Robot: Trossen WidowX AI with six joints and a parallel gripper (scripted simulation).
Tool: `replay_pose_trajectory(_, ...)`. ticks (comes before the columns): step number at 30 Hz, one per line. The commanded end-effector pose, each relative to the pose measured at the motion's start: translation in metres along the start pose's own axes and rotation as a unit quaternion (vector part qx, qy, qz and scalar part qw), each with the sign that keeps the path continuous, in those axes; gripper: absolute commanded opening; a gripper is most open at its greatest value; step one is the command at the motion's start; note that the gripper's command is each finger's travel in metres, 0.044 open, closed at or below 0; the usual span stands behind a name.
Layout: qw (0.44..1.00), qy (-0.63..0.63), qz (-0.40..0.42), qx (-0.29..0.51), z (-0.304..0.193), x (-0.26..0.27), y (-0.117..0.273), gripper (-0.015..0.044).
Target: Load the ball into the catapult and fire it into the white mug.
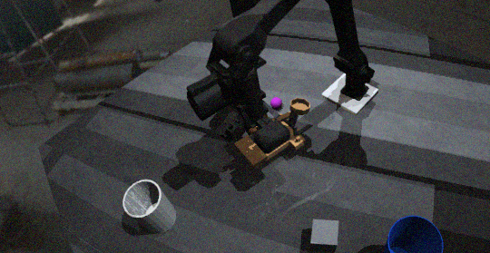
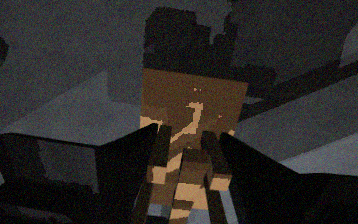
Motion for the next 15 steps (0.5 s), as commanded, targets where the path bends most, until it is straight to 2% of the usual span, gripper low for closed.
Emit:
replay_pose_trajectory(1, 1.000, 0.000, 0.000, -0.001, 0.000, 0.000, -0.004, 0.0000)
replay_pose_trajectory(15, 1.000, 0.000, 0.000, -0.001, -0.001, 0.000, -0.027, 0.0000)
Point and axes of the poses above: the point midway between the two fingers, 35 mm back from their tips, its own y axis back along the fingers, its own x axis across the jaws, z = x × y, the point moved 6 cm from there along y, back along the fingers, and after that the axes turned 1 degree about y, right-handed, at the moved point
